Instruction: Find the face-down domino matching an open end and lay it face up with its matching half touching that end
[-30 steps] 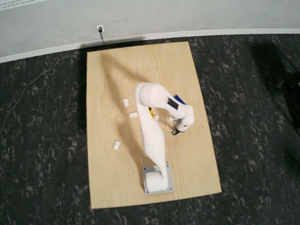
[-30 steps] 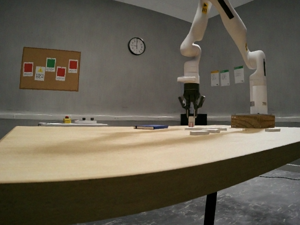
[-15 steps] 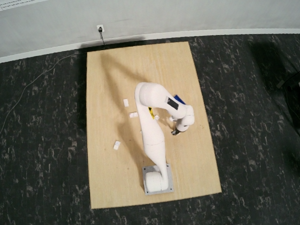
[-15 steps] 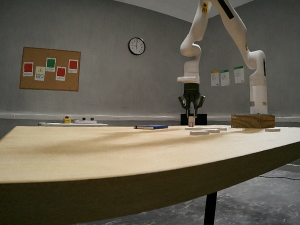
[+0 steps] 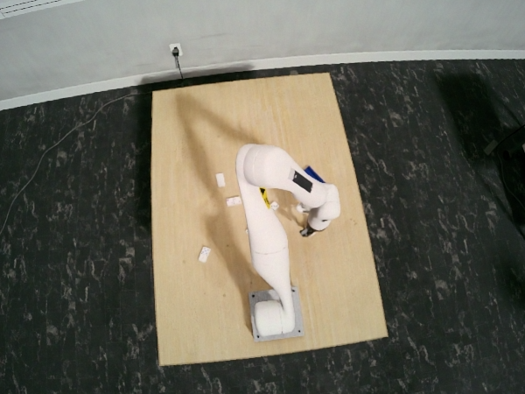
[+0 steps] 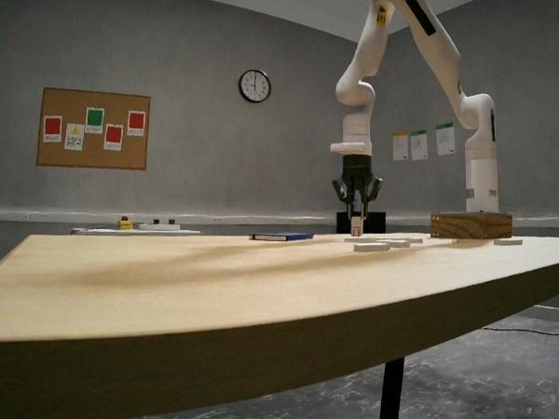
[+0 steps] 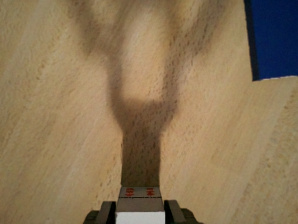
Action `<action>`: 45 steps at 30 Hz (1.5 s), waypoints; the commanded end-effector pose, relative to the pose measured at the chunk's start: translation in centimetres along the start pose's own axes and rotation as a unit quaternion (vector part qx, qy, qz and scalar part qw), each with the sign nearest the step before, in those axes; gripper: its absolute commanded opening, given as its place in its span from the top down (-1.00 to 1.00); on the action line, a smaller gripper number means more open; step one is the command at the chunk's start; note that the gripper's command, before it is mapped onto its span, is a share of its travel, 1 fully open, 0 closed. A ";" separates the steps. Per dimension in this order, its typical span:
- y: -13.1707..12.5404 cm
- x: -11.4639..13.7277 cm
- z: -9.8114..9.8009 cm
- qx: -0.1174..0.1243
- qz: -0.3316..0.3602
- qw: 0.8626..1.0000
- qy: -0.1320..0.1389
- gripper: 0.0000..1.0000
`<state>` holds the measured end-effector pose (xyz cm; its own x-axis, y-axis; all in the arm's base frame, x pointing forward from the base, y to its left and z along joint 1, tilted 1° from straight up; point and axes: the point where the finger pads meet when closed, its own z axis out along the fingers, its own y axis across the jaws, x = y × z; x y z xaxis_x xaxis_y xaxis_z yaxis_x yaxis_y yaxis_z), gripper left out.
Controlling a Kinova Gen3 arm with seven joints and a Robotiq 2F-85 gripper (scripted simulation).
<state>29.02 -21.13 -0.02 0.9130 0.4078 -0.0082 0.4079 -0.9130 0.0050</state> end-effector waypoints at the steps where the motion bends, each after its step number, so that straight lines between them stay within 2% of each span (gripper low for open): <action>1: 0.0 0.0 0.0 0.000 0.000 1.000 0.000 0.30; 45: 0.0 -0.1 0.0 0.000 0.000 1.000 0.012 0.30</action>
<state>28.89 -21.19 -0.02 0.9127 0.4083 0.0151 0.4083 -0.9128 0.0049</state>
